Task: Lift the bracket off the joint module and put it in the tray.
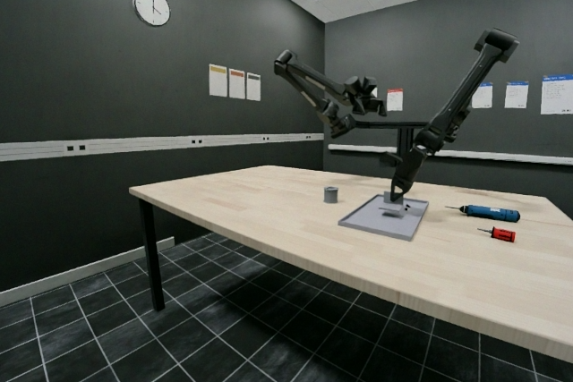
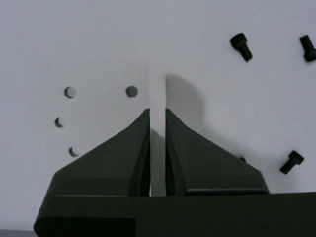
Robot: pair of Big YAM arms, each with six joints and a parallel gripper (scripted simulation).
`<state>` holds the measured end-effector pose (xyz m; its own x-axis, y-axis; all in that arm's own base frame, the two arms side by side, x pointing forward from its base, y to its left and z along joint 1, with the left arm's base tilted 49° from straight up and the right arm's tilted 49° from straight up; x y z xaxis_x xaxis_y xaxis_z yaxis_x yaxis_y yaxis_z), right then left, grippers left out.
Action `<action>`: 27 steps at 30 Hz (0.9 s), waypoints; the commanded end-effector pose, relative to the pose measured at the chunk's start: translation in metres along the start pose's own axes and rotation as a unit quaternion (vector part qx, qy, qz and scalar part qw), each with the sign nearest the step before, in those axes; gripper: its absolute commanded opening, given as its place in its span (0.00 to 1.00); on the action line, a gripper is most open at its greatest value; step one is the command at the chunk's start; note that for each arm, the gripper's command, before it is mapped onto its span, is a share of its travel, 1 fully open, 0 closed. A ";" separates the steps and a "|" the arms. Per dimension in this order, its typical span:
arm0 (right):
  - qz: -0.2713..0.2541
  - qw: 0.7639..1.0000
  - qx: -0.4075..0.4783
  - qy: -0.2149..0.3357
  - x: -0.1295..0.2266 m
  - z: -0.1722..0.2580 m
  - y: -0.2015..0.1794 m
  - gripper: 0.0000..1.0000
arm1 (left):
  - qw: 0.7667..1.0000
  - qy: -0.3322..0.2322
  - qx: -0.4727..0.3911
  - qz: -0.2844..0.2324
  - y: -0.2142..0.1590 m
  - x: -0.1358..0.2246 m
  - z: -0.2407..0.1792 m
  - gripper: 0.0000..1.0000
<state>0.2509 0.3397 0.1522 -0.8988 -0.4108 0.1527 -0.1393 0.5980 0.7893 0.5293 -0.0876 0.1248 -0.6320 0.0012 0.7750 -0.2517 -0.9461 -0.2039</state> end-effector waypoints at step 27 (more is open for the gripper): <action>-0.026 0.999 -0.033 -0.023 -0.023 -0.008 0.015 1.00 | 1.000 0.014 -0.013 -0.007 0.007 -0.024 0.020 0.00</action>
<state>0.2592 0.3394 0.1522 -0.9043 -0.4062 0.1312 -0.1424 0.5769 0.8043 0.5451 -0.0799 0.1112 -0.6312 0.0021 0.7756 -0.2636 -0.9410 -0.2120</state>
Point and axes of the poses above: on each arm, the point where the finger pads meet when closed, its own x axis back along the fingers, its own z axis across the jaws, y = z × x, the point moved 4 cm from there along x, back along the fingers, and after that the axes turned 11 degrees about -x, right-handed, at the moved point
